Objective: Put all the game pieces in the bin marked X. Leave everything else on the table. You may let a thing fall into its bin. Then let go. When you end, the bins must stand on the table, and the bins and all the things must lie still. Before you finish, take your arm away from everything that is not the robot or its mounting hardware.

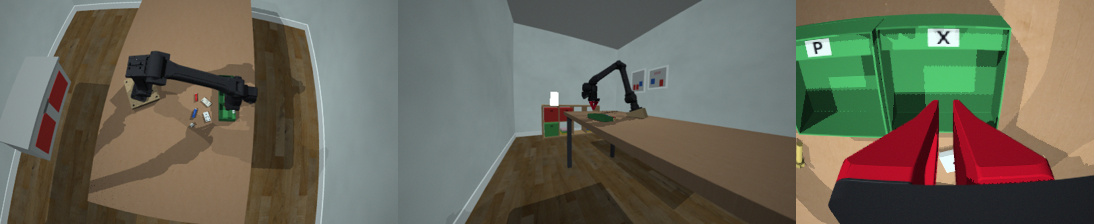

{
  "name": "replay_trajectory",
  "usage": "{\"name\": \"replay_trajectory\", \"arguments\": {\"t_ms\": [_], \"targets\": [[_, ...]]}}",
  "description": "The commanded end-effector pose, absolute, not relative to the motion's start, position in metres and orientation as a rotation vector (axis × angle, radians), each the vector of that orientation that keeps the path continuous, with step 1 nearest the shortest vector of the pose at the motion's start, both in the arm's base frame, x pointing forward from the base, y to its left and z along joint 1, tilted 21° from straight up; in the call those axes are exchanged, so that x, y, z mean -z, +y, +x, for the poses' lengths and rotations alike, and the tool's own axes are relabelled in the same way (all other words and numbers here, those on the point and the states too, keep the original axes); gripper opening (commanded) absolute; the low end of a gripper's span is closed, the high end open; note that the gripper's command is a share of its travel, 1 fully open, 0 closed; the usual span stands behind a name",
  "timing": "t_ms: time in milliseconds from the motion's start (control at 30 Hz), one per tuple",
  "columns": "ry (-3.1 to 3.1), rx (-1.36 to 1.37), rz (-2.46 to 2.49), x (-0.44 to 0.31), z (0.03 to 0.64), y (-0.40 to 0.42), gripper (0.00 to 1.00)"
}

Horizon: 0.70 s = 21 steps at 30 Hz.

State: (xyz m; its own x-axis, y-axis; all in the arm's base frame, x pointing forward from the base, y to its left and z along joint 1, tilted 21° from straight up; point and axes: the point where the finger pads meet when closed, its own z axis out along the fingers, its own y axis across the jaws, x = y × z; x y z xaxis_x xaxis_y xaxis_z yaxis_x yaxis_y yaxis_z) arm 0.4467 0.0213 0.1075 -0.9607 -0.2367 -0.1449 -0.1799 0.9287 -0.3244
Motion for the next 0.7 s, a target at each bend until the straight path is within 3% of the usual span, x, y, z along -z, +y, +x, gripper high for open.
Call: {"name": "replay_trajectory", "arguments": {"t_ms": [0, 667], "targets": [[2.904, 0.464, -0.313, -0.11, 0.45, 0.028, 0.08], [2.88, 0.452, -0.312, -0.084, 0.436, 0.111, 0.08]]}}
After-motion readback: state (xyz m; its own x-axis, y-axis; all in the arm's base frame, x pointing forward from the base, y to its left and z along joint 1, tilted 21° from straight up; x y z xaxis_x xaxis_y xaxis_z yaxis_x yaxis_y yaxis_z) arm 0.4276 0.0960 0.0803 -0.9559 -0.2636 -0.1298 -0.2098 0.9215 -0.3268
